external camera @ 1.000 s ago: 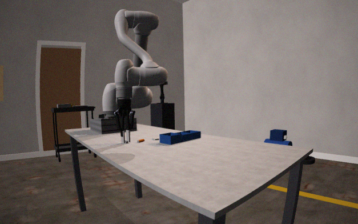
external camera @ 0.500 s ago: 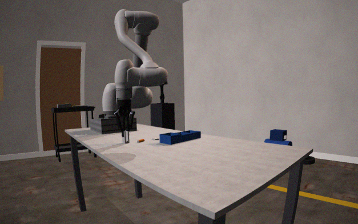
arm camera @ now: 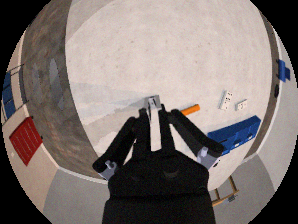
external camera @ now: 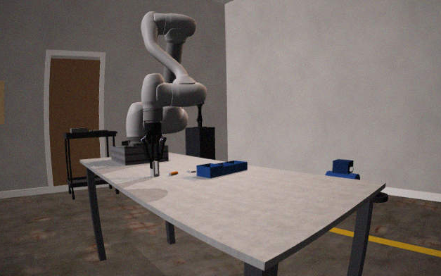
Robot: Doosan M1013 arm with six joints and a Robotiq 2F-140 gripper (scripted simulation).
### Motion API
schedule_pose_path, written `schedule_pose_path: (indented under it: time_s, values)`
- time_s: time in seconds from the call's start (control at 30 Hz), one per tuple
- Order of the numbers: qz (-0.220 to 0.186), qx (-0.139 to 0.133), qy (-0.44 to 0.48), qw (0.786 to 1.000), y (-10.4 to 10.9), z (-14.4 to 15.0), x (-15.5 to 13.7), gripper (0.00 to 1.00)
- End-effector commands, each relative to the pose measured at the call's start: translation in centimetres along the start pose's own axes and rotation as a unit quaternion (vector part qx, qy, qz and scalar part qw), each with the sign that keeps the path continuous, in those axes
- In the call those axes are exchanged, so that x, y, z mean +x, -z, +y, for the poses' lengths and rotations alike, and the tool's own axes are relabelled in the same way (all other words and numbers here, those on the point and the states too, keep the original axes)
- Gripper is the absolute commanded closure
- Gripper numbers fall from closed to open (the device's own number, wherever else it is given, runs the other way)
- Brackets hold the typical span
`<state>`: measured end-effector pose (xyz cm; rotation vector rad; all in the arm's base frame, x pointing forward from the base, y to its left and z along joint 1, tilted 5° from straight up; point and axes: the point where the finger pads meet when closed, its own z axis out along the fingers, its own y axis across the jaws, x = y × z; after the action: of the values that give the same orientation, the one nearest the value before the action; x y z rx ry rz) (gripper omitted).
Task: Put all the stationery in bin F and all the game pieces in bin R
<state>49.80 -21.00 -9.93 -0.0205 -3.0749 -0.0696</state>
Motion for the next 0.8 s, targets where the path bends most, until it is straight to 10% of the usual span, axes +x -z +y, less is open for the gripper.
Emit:
schedule_pose_path:
  time_s: [0.0,0.77]
  values:
    - [0.000,0.000,0.000,1.000,0.0,0.0,0.0,0.94]
    - [0.000,0.000,0.000,1.000,3.3,0.0,0.0,0.94]
